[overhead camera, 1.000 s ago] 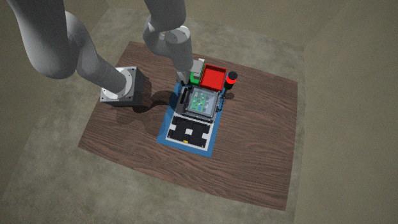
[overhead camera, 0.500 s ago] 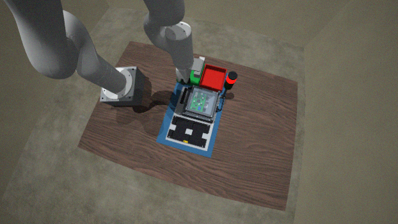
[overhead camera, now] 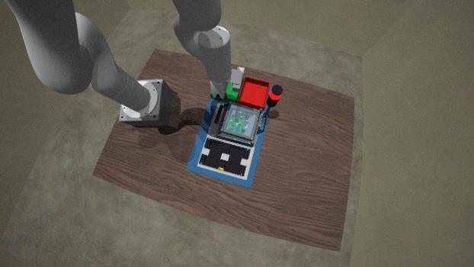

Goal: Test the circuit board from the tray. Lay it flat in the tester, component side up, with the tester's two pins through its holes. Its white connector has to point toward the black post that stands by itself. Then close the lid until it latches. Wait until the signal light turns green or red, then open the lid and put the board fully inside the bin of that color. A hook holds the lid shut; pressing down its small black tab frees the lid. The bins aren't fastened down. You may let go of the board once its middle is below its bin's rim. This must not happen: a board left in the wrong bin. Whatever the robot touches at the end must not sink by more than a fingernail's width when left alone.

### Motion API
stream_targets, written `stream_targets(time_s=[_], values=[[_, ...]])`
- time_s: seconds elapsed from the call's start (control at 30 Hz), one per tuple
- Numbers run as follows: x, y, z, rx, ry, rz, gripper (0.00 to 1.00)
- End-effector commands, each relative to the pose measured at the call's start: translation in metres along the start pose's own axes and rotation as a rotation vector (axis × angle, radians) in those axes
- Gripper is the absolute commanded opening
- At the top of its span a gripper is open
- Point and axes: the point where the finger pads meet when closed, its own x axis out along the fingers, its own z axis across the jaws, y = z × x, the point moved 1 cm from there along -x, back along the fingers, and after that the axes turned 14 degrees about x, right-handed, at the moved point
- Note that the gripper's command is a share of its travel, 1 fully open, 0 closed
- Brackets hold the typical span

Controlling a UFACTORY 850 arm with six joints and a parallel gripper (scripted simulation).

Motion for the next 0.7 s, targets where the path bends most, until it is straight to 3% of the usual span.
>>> stream_targets(time_s=[0.0, 0.67], values=[[-0.0005, 0.0008, -0.0004, -0.085, 0.001, -0.008, 0.00], [-0.0005, 0.0008, -0.0004, -0.642, 0.004, -0.008, 0.00]])
